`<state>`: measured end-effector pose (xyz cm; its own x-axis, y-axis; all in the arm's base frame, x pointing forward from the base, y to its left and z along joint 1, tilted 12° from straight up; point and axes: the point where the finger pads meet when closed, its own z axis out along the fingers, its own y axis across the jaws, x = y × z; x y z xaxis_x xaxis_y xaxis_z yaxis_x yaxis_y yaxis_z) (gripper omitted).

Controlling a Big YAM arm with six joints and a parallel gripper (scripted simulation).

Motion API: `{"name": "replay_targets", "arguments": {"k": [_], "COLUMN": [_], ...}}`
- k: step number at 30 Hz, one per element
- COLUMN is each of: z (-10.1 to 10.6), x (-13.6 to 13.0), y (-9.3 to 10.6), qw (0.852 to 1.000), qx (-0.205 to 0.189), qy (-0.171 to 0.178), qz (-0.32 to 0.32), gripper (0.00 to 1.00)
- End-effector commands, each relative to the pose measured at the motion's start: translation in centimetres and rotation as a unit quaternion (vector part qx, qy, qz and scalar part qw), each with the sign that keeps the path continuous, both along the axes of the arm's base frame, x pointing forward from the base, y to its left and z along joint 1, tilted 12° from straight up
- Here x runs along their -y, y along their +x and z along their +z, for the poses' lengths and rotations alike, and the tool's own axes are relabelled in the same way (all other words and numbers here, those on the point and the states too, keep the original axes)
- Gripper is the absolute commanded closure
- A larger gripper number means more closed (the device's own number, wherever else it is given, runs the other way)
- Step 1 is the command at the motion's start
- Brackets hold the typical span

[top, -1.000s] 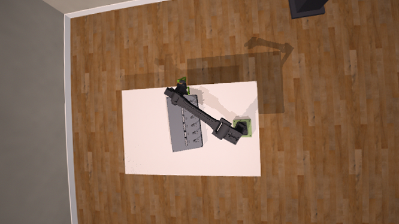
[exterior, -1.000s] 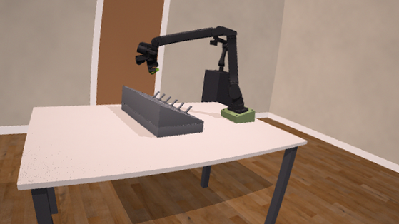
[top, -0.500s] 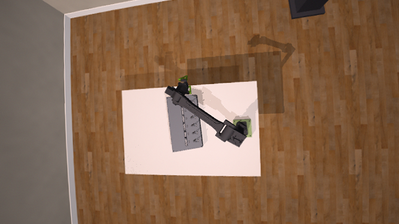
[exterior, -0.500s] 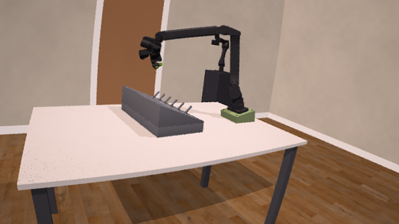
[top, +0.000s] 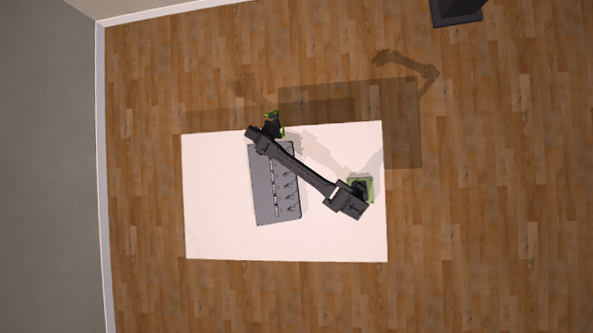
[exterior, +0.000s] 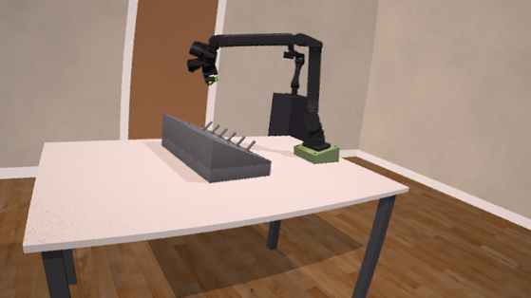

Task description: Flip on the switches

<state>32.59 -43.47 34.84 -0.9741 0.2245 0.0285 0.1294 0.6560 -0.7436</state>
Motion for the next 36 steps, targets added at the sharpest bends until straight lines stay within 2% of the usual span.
{"name": "replay_targets", "arguments": {"k": [1, 9, 10, 11, 13, 16, 17, 19, 20, 22, 24, 27, 28, 30, 31, 34, 36], "z": [4.0, 4.7, 4.5, 2.6, 2.6, 2.0, 2.0, 1.3, 1.3, 0.5, 0.5, -1.1, -1.1, -2.3, -2.3, -4.1, -5.2], "x": [0.6, 0.0, -0.8, -1.5, -3.0, -7.7, -7.7, -12.4, -12.4, -18.0, -18.0, -27.3, -27.3, -33.4, -33.4, -41.3, -45.3], "y": [0.7, 0.9, 0.7, 0.6, 1.9, 4.4, 4.4, 6.3, 6.3, 7.8, 7.8, 8.8, 8.8, 8.4, 8.4, 6.5, 5.0], "qw": [0.999, 0.999, 0.999, 0.999, 0.998, 0.994, 0.994, 0.986, 0.986, 0.975, 0.975, 0.949, 0.949, 0.928, 0.928, 0.895, 0.876], "qx": [0.024, 0.035, 0.041, 0.033, 0.057, 0.103, 0.103, 0.145, 0.145, 0.19, 0.19, 0.254, 0.254, 0.287, 0.287, 0.318, 0.327], "qy": [-0.022, -0.027, -0.027, -0.014, -0.015, 0.001, 0.001, 0.022, 0.022, 0.052, 0.052, 0.117, 0.117, 0.168, 0.168, 0.245, 0.29], "qz": [0.004, 0.006, 0.006, 0.009, 0.02, 0.048, 0.048, 0.074, 0.074, 0.103, 0.103, 0.144, 0.144, 0.168, 0.168, 0.193, 0.204], "gripper": [0.0, 0.0, 0.0, 0.0, 0.0, 0.0, 0.0, 0.0, 0.0, 0.0, 0.0, 0.0, 0.0, 0.0, 0.0, 0.0, 0.0]}}
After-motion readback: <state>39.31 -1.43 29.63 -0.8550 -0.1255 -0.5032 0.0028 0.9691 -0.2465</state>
